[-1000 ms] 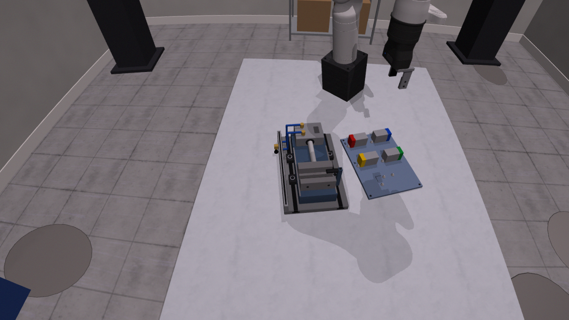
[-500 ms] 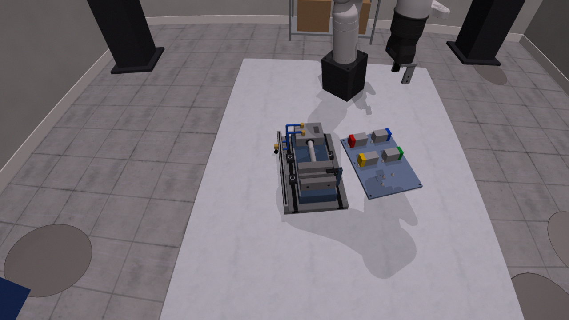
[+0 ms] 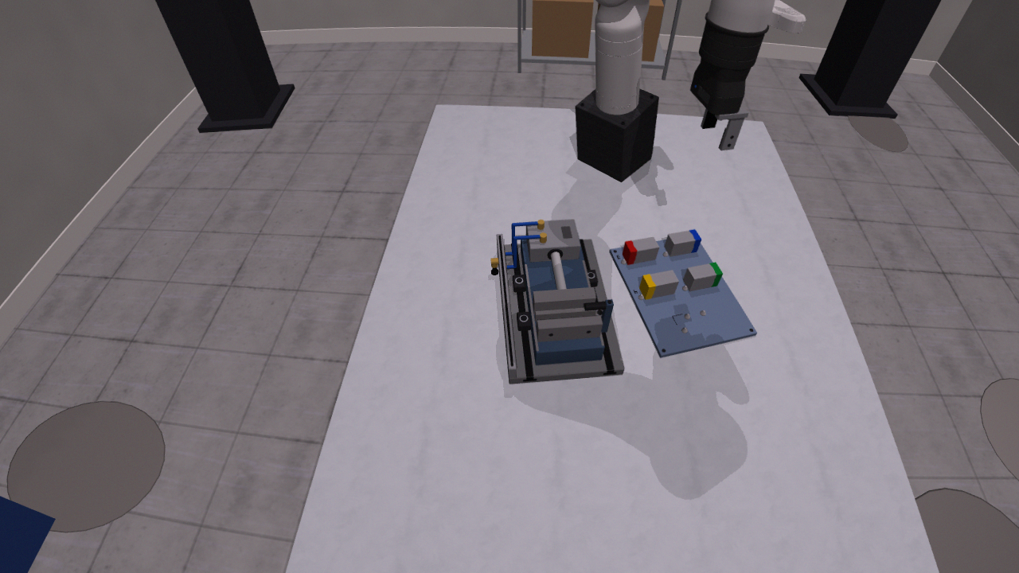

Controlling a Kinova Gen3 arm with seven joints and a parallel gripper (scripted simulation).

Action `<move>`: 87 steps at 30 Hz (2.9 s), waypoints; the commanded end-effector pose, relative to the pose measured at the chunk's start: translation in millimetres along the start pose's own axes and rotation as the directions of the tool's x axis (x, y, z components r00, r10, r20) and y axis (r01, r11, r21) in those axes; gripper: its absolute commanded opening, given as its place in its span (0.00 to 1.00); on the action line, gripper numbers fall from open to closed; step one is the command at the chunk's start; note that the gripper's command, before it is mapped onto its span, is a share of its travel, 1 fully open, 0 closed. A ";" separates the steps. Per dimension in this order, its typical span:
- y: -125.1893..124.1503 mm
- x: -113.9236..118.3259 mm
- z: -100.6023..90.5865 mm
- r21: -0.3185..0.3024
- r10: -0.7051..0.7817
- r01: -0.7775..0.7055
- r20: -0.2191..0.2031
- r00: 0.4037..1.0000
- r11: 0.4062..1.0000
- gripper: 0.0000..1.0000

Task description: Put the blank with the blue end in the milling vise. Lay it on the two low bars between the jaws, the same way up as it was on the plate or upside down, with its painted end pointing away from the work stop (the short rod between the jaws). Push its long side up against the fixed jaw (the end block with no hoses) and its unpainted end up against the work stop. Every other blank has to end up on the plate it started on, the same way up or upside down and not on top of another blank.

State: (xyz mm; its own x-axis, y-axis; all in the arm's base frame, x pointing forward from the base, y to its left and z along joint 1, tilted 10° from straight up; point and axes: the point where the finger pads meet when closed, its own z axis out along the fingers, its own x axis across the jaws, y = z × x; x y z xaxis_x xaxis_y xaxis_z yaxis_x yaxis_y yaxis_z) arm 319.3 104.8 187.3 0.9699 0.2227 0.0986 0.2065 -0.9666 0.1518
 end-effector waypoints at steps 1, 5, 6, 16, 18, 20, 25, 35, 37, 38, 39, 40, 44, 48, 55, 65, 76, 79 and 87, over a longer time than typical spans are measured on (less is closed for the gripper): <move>0.9 2.9 0.0 0.001 -0.003 0.003 -0.003 1.000 1.000 1.00; 1.5 4.0 0.2 0.001 -0.006 0.006 -0.004 1.000 1.000 1.00; 1.7 4.3 0.2 0.001 -0.007 0.007 -0.004 1.000 1.000 1.00; 3.1 4.7 1.1 0.000 -0.009 0.009 -0.003 1.000 1.000 1.00; 3.5 5.6 1.4 0.000 -0.008 0.008 -0.003 1.000 1.000 1.00; 3.9 6.5 1.8 0.001 -0.008 0.008 -0.004 1.000 1.000 1.00; 4.8 8.2 2.4 0.001 -0.008 0.008 -0.004 1.000 1.000 1.00; 5.5 8.1 2.9 0.000 -0.010 0.010 -0.003 1.000 1.000 1.00; 5.8 8.8 3.2 0.001 -0.009 0.009 -0.004 1.000 1.000 1.00; 6.0 9.1 3.3 0.001 -0.009 0.009 -0.004 1.000 1.000 1.00; 6.2 9.4 3.4 0.001 -0.008 0.008 -0.004 1.000 1.000 1.00; 6.3 9.8 3.6 0.001 -0.008 0.008 -0.004 1.000 1.000 1.00; 6.2 7.3 3.3 -0.002 -0.011 0.011 -0.001 1.000 1.000 1.00; 6.5 8.4 3.6 -0.001 -0.010 0.010 -0.002 1.000 1.000 1.00; 7.0 10.2 4.0 0.001 -0.008 0.008 -0.004 1.000 1.000 1.00; 7.5 8.5 4.1 -0.002 -0.009 0.009 -0.001 1.000 1.000 1.00; 7.5 9.3 4.5 -0.002 -0.009 0.009 -0.001 1.000 1.000 1.00; 15.4 6.9 4.1 -0.003 -0.009 0.009 -0.001 1.000 1.000 1.00; 47.0 2.5 4.3 -0.002 -0.009 0.009 -0.001 1.000 1.000 1.00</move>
State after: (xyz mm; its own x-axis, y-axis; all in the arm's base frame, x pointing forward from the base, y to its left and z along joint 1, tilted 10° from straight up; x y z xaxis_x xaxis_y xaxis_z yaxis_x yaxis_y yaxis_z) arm 329.7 73.2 187.8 0.9673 0.2366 0.0917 0.2207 -0.9628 0.1561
